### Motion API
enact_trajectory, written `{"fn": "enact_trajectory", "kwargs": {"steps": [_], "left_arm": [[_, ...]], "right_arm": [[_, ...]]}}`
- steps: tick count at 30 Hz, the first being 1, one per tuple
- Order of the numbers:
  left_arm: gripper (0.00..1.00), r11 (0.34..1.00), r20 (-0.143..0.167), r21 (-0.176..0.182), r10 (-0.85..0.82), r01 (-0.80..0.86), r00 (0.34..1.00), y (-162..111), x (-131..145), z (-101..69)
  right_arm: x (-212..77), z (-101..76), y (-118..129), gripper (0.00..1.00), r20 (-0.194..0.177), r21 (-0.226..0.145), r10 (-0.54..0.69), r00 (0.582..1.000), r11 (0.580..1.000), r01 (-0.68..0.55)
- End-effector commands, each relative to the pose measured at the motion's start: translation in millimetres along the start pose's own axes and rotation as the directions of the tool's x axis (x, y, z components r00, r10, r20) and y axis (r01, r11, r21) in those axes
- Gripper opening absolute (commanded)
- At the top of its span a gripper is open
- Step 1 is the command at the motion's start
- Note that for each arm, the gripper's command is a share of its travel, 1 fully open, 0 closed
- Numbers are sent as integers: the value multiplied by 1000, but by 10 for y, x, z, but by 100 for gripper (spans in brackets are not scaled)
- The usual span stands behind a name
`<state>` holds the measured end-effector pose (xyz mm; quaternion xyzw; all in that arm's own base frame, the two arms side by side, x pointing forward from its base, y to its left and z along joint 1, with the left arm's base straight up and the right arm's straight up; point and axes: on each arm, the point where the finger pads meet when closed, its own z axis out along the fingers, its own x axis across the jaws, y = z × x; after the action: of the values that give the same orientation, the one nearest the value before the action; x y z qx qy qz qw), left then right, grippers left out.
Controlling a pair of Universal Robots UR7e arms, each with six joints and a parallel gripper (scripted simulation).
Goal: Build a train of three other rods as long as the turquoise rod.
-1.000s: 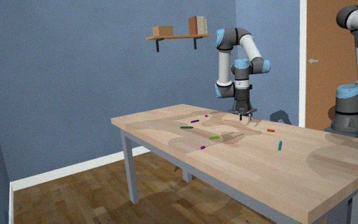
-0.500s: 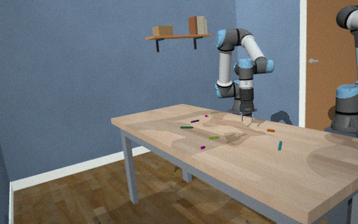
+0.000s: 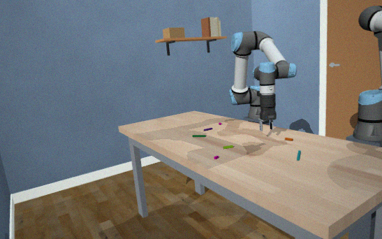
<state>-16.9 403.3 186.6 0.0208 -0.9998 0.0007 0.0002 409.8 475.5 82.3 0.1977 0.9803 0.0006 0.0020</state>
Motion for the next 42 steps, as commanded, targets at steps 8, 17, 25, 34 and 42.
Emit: {"fn": "enact_trajectory", "kwargs": {"steps": [8, 17, 25, 34, 42], "left_arm": [[100, 1000, 0, -1, 0, 0, 1000, 3, -1, -4], [100, 1000, 0, -1, 0, 0, 1000, 3, -1, -4], [100, 1000, 0, -1, 0, 0, 1000, 3, -1, -4], [100, 1000, 0, -1, 0, 0, 1000, 3, -1, -4], [100, 1000, 0, -1, 0, 0, 1000, 3, -1, -4]], "right_arm": [[52, -12, 205, 100, -3, -2, -357, 934, 934, 357], [100, -12, 356, 100, -3, -2, -568, 823, 823, 568], [155, -10, 505, 100, -2, -3, -737, 676, 676, 737], [225, -8, 666, 100, -1, -3, -873, 488, 488, 873], [309, -5, 829, 100, -1, -4, -961, 276, 276, 961]]}}
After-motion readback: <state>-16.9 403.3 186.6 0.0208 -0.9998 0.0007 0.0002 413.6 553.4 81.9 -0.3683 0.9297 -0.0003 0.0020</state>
